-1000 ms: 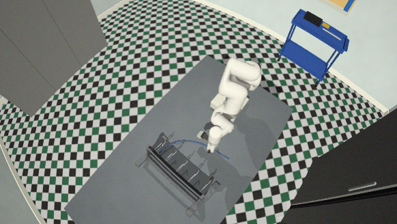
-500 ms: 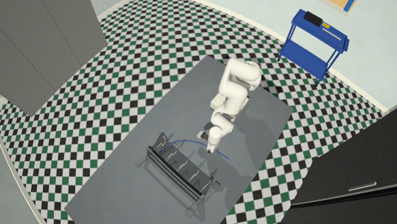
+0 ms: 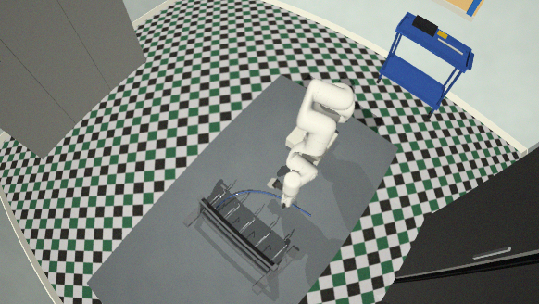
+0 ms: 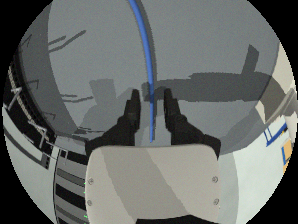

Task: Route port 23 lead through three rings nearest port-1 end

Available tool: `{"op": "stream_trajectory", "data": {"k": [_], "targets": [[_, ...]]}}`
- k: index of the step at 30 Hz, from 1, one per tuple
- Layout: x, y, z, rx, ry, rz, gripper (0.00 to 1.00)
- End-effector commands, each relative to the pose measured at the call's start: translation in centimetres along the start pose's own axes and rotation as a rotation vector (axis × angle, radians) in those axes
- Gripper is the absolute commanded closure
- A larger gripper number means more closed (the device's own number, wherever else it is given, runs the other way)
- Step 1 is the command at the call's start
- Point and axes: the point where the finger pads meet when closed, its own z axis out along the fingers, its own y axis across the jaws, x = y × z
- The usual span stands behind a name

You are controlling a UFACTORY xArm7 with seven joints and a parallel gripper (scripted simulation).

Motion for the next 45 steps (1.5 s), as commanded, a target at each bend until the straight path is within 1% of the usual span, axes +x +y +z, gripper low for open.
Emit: {"op": "stream_trajectory", "data": {"k": [1, 45], "targets": [[-0.02, -0.14, -0.06, 0.003, -0.001, 0.000, 0.67], [-0.02, -0.15, 0.79, 0.003, -0.001, 0.000, 0.67]]}}
